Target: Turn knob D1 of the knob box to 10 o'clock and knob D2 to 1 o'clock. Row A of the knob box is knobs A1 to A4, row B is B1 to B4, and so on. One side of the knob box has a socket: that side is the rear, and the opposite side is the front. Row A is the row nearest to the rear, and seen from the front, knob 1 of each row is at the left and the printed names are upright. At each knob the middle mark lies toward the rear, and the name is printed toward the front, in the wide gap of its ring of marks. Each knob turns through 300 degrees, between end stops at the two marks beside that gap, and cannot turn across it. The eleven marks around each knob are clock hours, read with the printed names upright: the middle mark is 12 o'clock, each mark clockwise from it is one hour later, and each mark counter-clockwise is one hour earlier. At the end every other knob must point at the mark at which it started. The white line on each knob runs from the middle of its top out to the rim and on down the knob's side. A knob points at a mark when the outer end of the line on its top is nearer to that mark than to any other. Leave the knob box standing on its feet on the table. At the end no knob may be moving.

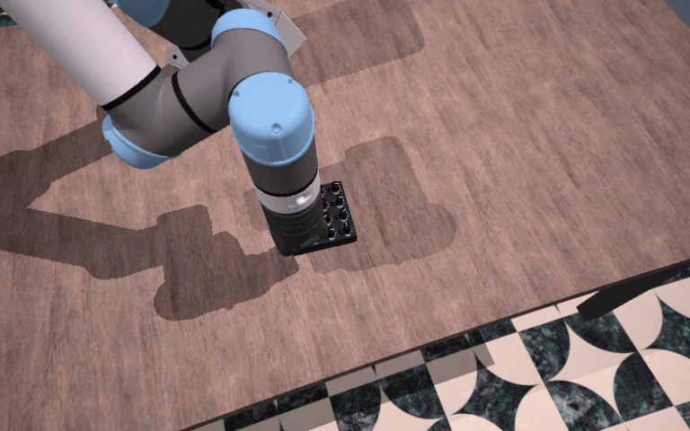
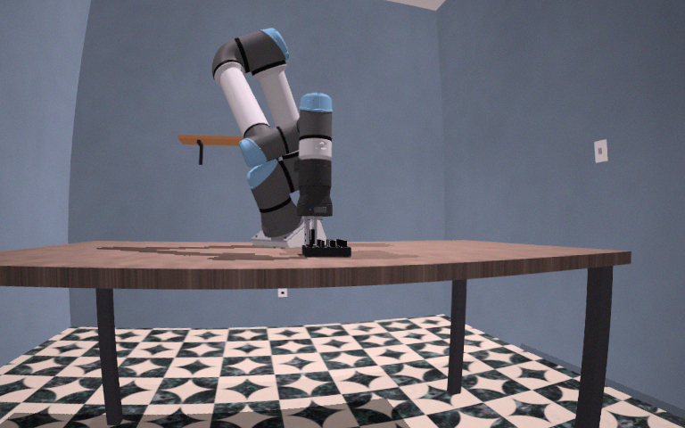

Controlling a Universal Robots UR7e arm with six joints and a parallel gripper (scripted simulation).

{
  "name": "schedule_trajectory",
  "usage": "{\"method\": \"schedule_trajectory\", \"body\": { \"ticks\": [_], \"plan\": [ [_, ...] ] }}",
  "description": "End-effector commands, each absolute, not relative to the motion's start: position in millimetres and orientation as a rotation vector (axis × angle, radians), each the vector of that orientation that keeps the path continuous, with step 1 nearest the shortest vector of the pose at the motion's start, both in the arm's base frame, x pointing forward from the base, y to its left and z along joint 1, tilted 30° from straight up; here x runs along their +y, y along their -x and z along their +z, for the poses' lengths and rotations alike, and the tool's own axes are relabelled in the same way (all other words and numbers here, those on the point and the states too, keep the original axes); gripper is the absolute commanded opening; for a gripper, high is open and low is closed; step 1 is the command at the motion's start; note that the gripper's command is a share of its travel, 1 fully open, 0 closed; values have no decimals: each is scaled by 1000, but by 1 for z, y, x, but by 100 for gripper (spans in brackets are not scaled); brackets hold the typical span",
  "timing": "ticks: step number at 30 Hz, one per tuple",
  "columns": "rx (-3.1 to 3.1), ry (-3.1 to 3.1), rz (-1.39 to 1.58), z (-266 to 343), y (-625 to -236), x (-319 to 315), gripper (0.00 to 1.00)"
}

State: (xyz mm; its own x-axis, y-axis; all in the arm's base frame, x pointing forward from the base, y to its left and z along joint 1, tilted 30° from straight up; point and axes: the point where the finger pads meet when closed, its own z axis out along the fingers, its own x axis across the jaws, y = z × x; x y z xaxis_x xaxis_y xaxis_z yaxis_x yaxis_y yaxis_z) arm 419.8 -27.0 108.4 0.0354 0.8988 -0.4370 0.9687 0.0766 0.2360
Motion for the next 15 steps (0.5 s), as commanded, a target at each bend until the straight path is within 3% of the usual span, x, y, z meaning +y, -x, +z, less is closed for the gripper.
{"method": "schedule_trajectory", "body": {
  "ticks": [1,15],
  "plan": [
    [1946,-1781,-213,109,-420,-27,30],
    [2167,-1532,-297,109,-420,-27,30]
  ]
}}
